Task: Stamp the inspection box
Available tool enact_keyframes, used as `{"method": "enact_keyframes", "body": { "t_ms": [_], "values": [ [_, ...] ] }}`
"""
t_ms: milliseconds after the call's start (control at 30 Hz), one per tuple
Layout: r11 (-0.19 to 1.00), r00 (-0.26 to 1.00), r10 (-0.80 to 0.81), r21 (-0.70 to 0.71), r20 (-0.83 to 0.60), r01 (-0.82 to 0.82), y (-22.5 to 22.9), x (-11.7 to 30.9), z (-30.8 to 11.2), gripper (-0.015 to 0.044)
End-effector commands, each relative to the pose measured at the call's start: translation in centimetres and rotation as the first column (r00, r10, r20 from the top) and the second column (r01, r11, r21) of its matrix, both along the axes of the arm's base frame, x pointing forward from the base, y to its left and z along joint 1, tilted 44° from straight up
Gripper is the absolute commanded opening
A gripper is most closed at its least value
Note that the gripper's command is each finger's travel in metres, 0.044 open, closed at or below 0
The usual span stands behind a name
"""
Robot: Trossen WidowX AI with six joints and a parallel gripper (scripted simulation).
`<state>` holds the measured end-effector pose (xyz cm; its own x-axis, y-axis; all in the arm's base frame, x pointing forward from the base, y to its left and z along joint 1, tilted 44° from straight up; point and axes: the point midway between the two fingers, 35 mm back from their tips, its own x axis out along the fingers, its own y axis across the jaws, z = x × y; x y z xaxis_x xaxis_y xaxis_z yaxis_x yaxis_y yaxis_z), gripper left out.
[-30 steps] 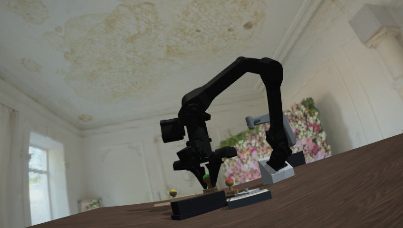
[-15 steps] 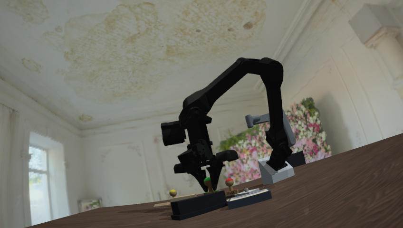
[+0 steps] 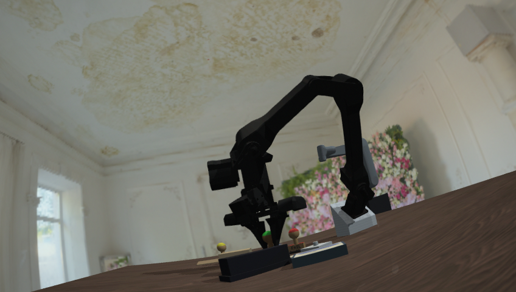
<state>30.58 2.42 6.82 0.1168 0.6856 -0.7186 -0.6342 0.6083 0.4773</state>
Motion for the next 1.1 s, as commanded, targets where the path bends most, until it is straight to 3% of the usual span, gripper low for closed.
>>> {"method": "enact_keyframes", "body": {
  "t_ms": [0,1067],
  "values": [
    [1.0,1.0,-0.003,0.005,-0.007,0.003,0.26,-0.14,-0.25,0.0],
    [1.0,1.0,-0.003,0.005,-0.006,0.003,0.6,-0.09,-0.61,0.0]
  ]
}}
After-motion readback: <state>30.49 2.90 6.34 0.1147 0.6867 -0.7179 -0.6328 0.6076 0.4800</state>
